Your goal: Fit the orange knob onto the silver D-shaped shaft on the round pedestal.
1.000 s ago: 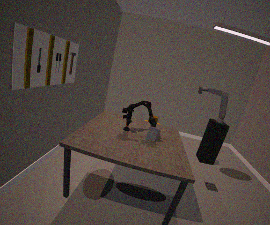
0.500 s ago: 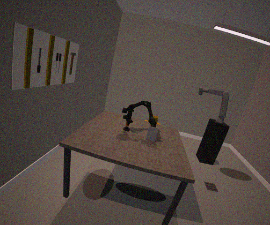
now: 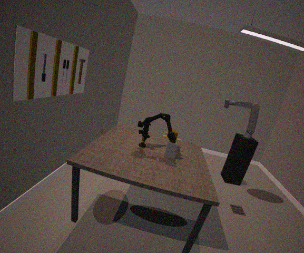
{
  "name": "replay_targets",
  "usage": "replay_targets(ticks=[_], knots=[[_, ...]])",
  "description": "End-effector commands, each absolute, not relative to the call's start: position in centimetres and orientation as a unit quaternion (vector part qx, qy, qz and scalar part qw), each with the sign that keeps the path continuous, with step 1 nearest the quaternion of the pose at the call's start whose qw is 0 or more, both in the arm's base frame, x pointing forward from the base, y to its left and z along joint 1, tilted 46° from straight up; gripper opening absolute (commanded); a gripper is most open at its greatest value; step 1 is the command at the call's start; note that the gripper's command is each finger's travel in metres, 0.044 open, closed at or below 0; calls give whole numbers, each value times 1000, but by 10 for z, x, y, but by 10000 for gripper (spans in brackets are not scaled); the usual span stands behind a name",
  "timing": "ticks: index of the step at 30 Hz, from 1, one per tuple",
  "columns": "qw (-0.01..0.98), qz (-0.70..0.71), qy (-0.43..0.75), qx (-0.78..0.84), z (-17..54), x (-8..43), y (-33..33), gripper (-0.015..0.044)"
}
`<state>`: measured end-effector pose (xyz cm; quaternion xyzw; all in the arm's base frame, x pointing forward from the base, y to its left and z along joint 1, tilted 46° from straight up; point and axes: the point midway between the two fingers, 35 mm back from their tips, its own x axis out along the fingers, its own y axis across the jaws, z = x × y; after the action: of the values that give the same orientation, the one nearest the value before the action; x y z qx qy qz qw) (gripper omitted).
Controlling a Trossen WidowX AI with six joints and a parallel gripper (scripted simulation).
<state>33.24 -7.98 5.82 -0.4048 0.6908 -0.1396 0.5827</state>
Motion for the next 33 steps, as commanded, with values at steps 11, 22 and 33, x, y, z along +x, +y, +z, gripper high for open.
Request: replay_targets(ticks=[11,22,33], knots=[[539,-67,700,-464,59,335,-80,0],[539,-67,700,-464,58,335,-80,0],[499,-8,703,-507,60,333,-77,0]])
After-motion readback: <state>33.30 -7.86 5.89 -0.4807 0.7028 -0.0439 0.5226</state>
